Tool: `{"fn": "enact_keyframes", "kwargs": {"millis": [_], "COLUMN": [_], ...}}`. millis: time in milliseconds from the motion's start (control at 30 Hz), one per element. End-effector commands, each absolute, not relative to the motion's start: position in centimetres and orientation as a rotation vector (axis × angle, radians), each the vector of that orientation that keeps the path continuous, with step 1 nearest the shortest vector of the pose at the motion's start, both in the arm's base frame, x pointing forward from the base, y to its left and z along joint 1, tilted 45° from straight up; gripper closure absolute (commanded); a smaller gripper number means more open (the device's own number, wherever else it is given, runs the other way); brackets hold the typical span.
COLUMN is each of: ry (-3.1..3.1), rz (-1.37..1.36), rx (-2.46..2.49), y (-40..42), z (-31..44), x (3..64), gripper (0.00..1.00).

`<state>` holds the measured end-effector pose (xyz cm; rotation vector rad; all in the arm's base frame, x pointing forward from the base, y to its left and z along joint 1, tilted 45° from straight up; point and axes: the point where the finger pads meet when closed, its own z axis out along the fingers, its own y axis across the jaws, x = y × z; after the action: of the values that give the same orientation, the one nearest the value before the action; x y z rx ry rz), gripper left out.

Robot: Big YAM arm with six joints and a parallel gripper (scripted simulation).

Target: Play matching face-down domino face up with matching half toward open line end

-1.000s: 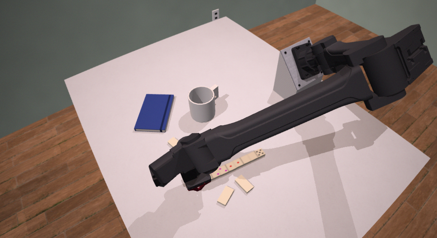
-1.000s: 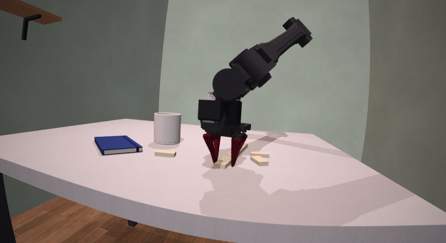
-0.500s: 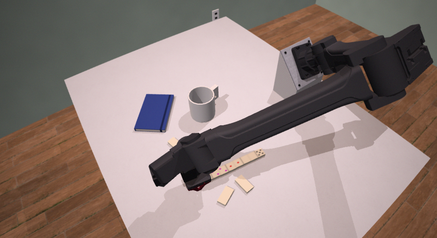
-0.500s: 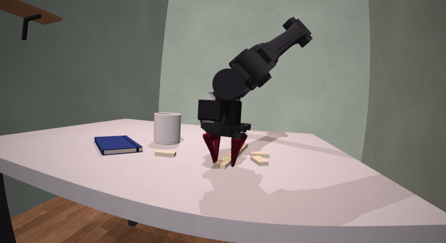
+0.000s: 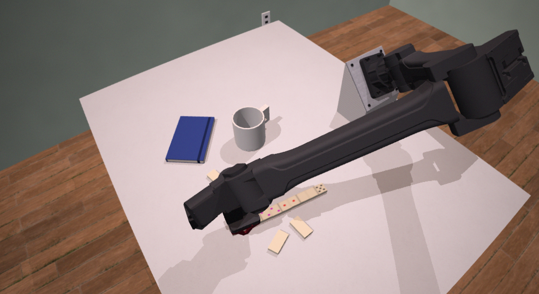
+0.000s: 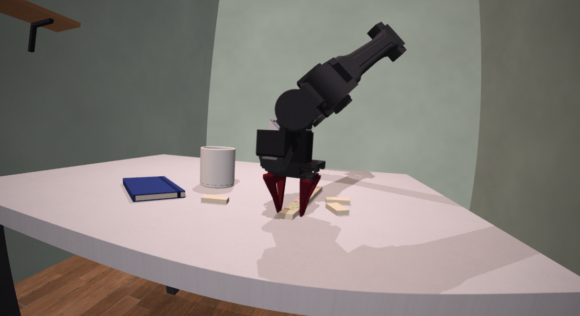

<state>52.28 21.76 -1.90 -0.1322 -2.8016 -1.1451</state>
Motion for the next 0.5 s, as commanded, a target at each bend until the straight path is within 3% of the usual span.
{"fn": "enact_keyframes", "kwargs": {"millis": [0, 467], "ry": [-2.810, -2.811], "rz": [-1.139, -1.143], "rx": [-0.158, -0.150], "y": [20.90, 21.08], "z": [-2.08, -1.86], "x": [52.50, 52.59], "gripper": [0.57, 0.57]}}
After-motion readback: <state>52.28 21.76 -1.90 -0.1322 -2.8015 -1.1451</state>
